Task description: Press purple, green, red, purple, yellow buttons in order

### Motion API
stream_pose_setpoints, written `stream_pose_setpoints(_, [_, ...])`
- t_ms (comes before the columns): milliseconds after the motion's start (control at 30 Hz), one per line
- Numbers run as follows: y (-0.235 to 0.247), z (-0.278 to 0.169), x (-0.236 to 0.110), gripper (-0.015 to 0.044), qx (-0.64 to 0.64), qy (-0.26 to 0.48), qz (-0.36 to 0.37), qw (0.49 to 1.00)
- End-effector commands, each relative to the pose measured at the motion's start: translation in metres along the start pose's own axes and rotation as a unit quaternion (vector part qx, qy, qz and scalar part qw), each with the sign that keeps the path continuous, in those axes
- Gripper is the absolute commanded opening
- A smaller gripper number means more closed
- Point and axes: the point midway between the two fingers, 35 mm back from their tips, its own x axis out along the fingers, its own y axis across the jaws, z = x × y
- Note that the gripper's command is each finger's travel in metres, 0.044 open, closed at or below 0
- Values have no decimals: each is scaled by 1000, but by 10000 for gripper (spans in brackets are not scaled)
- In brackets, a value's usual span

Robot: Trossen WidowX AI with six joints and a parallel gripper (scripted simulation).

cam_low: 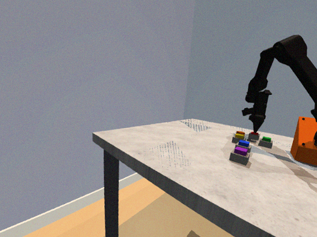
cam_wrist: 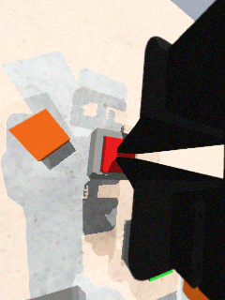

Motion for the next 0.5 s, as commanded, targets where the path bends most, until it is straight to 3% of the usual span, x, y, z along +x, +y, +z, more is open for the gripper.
stream_pose_setpoints(0, [0, 0, -22, 20, 1, 0, 0, 1000])
stream_pose_setpoints(200, [0, 0, -35, 20, 2, 0, 0, 1000])
stream_pose_setpoints(367, [-1, 0, -92, 20, 3, 0, -1, 1000])
stream_pose_setpoints(467, [-1, 0, -94, 20, 3, 0, -1, 1000])
